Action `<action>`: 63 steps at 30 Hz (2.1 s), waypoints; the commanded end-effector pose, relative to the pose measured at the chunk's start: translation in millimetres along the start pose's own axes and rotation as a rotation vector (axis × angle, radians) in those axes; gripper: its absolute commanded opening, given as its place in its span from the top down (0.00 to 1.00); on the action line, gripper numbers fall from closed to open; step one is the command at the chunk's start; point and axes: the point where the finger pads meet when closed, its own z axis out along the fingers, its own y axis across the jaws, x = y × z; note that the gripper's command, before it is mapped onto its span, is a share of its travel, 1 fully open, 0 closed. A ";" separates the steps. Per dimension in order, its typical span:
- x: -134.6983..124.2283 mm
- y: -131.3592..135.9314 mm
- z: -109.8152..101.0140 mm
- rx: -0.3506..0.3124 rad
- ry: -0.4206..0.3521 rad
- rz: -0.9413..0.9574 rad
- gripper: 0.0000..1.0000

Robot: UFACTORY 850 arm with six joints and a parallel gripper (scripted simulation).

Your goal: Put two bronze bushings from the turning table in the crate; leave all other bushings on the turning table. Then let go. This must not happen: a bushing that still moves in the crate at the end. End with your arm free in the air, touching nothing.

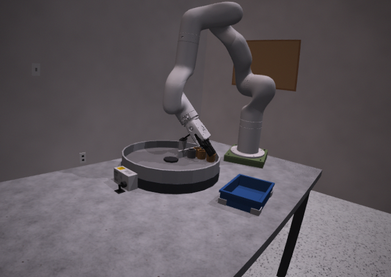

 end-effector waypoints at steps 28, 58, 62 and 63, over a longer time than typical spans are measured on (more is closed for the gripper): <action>-2.2 -75.8 1.4 0.001 0.001 -0.001 1.00; 18.5 -136.1 -16.1 0.001 0.001 -0.001 1.00; 25.4 -154.6 -22.0 0.001 0.001 -0.001 1.00; 26.5 -157.4 -22.9 0.001 0.001 -0.001 1.00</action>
